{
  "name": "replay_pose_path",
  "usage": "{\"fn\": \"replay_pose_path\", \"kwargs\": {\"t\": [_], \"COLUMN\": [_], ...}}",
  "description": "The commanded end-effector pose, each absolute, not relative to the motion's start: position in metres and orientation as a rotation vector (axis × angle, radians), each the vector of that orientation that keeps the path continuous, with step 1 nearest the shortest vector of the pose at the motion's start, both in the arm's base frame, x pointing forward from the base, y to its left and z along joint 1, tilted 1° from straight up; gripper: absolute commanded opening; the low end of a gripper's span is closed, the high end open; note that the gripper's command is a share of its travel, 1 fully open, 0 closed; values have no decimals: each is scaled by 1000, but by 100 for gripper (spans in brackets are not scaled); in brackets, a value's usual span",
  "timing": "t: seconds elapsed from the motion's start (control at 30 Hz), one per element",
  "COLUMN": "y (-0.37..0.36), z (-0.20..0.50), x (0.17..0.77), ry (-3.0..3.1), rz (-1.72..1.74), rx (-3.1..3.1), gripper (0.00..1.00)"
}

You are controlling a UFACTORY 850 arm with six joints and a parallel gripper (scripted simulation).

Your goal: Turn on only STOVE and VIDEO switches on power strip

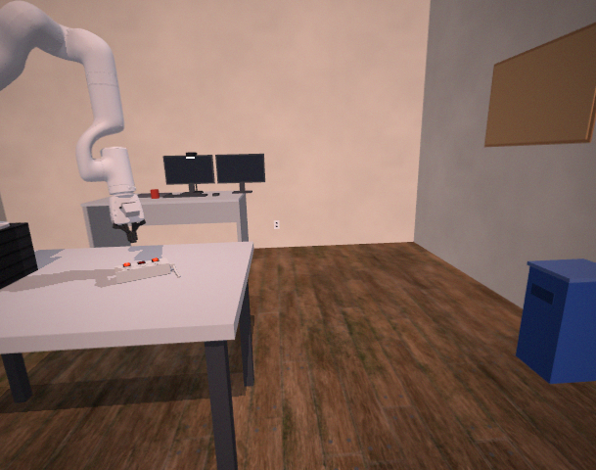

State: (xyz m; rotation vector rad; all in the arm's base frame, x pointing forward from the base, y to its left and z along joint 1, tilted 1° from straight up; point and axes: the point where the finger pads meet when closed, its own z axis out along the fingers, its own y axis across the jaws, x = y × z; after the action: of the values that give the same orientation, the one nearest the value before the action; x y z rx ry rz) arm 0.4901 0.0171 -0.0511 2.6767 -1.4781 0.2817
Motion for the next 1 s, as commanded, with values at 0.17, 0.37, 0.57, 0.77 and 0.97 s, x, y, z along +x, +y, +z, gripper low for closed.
{"fn": "replay_pose_path", "kwargs": {"t": [0.17, 0.37, 0.57, 0.77, 0.97], "y": [17, 17, 17, 17, 17], "z": [-51, -51, -51, -51, -51], "x": [491, 491, 491, 491, 491], "ry": [-1479, -1479, -1479, -1479, -1479], "rz": [284, 284, 284, 284, 284], "rx": [2677, 2677, 2677, 2677, 2677], "gripper": [0, 0, 100, 100, 100]}}
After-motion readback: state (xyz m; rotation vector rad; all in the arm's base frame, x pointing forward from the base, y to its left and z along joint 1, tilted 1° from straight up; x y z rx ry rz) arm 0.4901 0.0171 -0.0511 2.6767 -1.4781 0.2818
